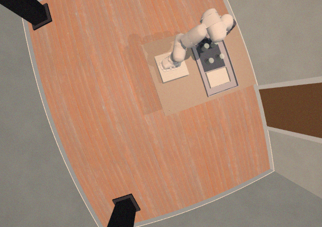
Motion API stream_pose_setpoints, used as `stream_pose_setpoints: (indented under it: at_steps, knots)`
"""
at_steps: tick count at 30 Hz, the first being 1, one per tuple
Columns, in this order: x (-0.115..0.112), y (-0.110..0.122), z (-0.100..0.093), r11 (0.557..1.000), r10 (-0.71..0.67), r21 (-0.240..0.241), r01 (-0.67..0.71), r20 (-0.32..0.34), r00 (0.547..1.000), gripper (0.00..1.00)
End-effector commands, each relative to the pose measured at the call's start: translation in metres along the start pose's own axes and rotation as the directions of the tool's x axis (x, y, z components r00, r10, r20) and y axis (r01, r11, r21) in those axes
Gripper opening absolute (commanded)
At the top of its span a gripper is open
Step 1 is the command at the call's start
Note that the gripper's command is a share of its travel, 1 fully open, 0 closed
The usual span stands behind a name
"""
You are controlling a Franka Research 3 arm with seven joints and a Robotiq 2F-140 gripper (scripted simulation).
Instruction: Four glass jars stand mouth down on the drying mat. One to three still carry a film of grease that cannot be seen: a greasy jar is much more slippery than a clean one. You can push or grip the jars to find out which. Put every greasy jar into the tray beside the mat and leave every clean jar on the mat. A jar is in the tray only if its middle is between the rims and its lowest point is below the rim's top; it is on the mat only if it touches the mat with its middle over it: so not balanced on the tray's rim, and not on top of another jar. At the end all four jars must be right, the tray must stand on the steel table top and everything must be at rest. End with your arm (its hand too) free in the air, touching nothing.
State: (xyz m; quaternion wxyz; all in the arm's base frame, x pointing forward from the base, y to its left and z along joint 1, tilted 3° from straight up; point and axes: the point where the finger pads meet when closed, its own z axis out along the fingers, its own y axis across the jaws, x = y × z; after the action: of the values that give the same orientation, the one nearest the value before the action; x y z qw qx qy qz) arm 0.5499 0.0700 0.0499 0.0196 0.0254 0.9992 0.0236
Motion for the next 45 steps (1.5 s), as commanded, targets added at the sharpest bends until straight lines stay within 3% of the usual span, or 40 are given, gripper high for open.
stream_pose_setpoints:
  at_steps: [1, 45]
  knots:
    - [0.0005, -0.0006, 0.0009, 1.000, 0.001, 0.003, -0.001, -0.004, 1.000, 0.00]
    - [-0.0049, -0.0006, 0.0005, 1.000, 0.001, 0.003, -0.001, -0.004, 1.000, 0.00]
